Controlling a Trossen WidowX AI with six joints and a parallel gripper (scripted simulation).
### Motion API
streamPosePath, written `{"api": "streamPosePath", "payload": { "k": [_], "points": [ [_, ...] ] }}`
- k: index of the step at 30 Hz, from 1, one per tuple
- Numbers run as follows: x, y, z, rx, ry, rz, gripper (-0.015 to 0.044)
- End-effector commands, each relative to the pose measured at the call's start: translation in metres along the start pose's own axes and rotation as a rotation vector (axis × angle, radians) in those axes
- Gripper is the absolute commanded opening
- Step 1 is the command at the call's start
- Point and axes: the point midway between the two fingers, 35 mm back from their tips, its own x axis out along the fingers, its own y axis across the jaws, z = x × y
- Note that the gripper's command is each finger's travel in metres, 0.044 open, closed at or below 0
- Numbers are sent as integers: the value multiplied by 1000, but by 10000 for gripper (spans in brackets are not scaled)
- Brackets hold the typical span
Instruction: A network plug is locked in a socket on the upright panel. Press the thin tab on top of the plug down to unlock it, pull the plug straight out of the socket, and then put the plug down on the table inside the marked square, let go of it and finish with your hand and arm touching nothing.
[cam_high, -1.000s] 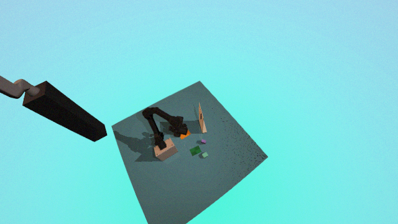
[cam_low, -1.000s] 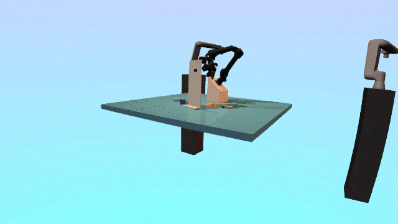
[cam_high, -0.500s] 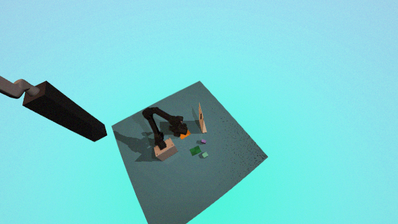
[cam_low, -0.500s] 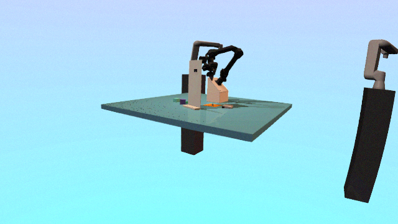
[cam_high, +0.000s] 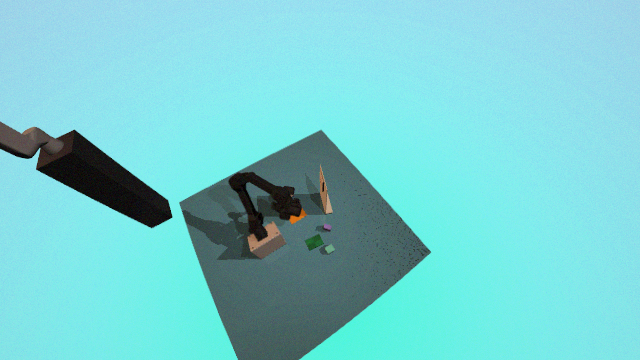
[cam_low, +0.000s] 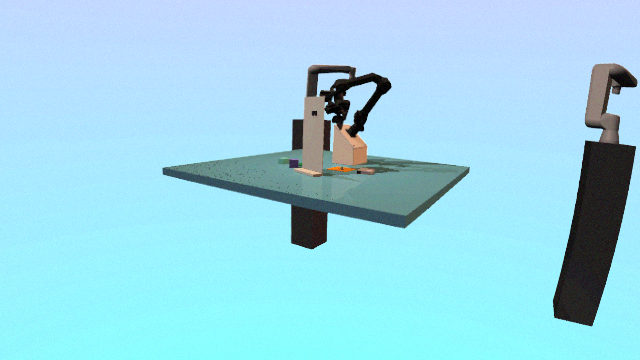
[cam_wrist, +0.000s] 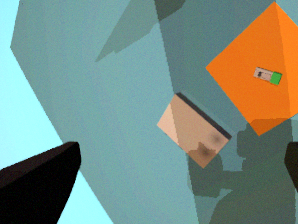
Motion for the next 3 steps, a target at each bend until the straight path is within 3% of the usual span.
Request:
{"api": "streamPosePath", "payload": {
  "k": [1, 3],
  "points": [
    [0, 0, 0, -3, 1, -5, 440],
    [0, 0, 0, -3, 1, -5, 440]
  ]
}}
